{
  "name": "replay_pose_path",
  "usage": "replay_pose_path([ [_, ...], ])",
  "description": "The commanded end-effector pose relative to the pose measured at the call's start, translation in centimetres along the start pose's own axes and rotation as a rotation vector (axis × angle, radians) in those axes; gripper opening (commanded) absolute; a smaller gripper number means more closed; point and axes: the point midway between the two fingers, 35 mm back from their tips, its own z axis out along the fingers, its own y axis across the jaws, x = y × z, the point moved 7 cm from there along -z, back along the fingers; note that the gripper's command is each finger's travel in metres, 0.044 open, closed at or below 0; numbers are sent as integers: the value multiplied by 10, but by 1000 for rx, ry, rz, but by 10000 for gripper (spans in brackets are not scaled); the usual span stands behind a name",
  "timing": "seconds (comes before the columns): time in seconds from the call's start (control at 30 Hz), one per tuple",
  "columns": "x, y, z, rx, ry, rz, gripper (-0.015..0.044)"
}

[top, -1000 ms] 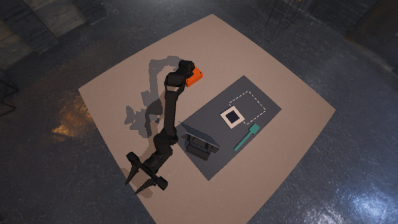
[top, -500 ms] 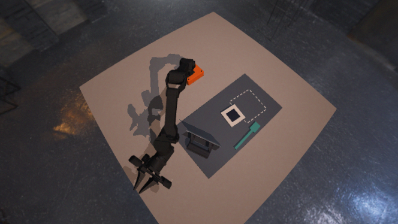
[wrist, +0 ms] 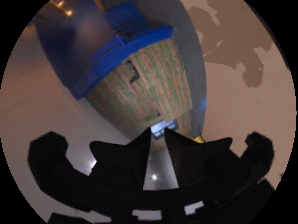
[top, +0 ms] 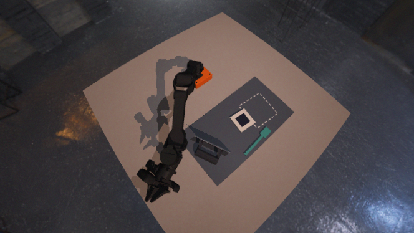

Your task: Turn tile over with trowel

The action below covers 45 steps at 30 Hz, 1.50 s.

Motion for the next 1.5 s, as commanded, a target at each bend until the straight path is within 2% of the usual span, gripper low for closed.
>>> replay_pose_path([
  [0.0, 2, -1, 0, 38, -2, -107, 100],
  [0.77, 2, -26, -10, 337, 39, -839, 100],
  [1.47, -2, -42, -30, 615, 255, -1474, 100],
])
